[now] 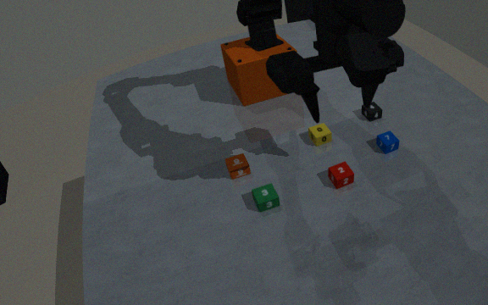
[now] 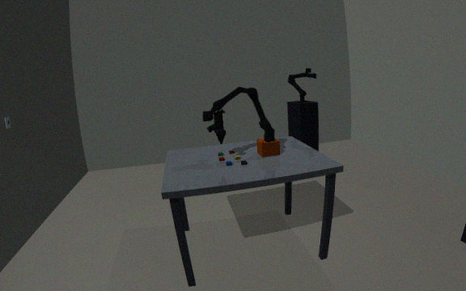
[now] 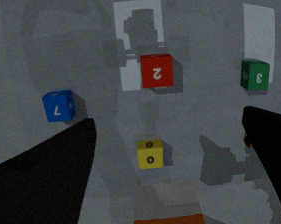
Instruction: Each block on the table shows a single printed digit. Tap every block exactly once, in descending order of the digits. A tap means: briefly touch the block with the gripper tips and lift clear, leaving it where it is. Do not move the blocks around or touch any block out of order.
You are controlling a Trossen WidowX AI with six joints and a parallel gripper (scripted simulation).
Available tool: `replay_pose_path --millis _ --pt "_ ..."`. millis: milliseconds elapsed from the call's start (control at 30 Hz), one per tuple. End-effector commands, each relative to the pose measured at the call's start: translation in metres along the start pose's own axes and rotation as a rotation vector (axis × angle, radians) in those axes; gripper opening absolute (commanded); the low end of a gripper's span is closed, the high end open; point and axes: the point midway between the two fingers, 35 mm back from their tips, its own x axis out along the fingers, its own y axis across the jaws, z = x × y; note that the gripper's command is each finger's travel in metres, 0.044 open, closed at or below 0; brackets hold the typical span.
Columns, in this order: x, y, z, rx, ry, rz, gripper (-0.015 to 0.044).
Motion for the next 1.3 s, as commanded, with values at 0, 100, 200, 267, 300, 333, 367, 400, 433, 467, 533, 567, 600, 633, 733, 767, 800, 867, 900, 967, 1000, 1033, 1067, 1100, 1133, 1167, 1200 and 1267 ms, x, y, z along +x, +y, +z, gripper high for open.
replay_pose_path --millis 0,100,200,267,300,333,367,400,433,467,533,567,600,633,733,767,800,867,900,967,1000,1033,1067,1100,1133,1167,1200,1267 --pt "0.0 -0.001 0.0 -0.006 0.003 0.0 0.04" --pt "0.0 -0.001 0.0 -0.006 0.003 0.0 0.04" --pt "0.0 -0.001 0.0 -0.006 0.003 0.0 0.04" --pt "0.0 -0.001 0.0 -0.006 0.003 0.0 0.04" --pt "0.0 -0.001 0.0 -0.006 0.003 0.0 0.04" --pt "0.0 -0.001 0.0 -0.006 0.003 0.0 0.04" --pt "0.0 -0.001 0.0 -0.006 0.003 0.0 0.04" --pt "0.0 -0.001 0.0 -0.006 0.003 0.0 0.04" --pt "0.0 -0.004 0.0 -0.006 0.003 0.0 0.04" --pt "0.0 -0.012 0.001 -0.006 0.003 -0.001 0.04" --pt "0.0 -0.044 0.003 -0.006 0.003 -0.004 0.04" --pt "0.0 -0.062 0.003 -0.006 0.003 -0.006 0.04" --pt "0.0 -0.08 0.002 -0.006 0.003 -0.008 0.04" --pt "-0.001 -0.097 0.001 -0.006 0.003 -0.009 0.04" --pt "-0.001 -0.123 -0.004 -0.006 0.004 -0.012 0.04" --pt "-0.001 -0.123 -0.004 -0.006 0.004 -0.012 0.04" --pt "-0.001 -0.123 -0.004 -0.006 0.004 -0.012 0.04" --pt "-0.001 -0.123 -0.004 -0.006 0.004 -0.012 0.04" --pt "-0.001 -0.123 -0.004 -0.006 0.004 -0.012 0.04" --pt "-0.001 -0.123 -0.004 -0.006 0.004 -0.012 0.04" --pt "-0.001 -0.123 -0.004 -0.006 0.004 -0.012 0.04" --pt "-0.001 -0.123 -0.004 -0.006 0.004 -0.012 0.04" --pt "-0.001 -0.123 -0.004 -0.006 0.004 -0.012 0.04" --pt "-0.001 -0.123 -0.004 -0.006 0.004 -0.012 0.04" --pt "-0.001 -0.123 -0.004 -0.006 0.004 -0.012 0.04" --pt "-0.001 -0.123 -0.004 -0.006 0.004 -0.012 0.04" --pt "-0.001 -0.123 -0.004 -0.006 0.004 -0.012 0.04" --pt "-0.001 -0.123 -0.004 -0.006 0.004 -0.012 0.04"
